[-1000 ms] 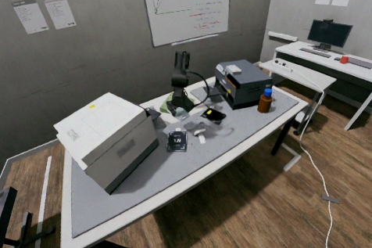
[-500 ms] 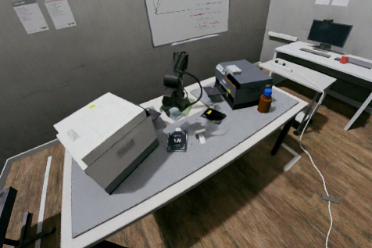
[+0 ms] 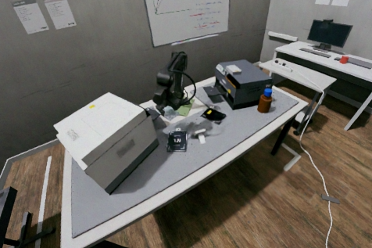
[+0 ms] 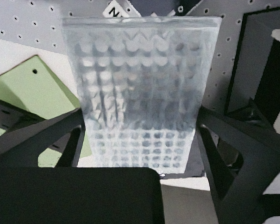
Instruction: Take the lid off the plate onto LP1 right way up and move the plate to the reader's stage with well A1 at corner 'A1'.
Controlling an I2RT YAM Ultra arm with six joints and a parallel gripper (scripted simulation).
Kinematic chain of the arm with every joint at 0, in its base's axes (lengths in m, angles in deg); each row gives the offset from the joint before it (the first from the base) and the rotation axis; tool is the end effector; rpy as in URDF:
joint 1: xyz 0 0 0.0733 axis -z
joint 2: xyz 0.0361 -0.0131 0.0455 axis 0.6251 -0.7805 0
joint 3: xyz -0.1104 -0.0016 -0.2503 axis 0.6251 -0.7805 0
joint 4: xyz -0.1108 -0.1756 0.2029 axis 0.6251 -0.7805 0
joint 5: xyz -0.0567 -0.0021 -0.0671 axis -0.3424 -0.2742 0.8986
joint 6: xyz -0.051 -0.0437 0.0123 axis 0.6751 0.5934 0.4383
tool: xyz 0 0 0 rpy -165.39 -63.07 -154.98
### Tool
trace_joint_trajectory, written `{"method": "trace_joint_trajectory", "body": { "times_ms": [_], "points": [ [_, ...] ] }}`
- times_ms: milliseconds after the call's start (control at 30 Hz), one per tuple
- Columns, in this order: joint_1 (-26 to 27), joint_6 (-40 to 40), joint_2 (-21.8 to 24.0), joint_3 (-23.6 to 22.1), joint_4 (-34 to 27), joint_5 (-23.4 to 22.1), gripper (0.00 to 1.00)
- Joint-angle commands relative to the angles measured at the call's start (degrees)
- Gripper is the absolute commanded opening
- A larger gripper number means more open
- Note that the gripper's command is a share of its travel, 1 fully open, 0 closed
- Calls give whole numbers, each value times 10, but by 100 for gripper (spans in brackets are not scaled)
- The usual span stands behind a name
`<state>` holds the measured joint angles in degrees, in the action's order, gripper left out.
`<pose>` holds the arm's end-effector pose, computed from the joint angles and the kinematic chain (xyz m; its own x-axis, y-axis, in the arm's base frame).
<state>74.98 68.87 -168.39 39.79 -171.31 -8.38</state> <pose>0.2679 -0.1883 0.2836 -0.8968 -0.4381 -0.0619 -0.4423 0.8903 0.1082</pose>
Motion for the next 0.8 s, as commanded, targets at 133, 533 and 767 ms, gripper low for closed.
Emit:
{"method": "trace_joint_trajectory", "body": {
  "times_ms": [133, 533, 767],
  "points": [
    [45, 67, -2, 25, 1, -12, 86],
    [99, 132, -15, 27, -2, -16, 86],
    [137, 180, -22, 28, -1, -20, 86]
  ]
}}
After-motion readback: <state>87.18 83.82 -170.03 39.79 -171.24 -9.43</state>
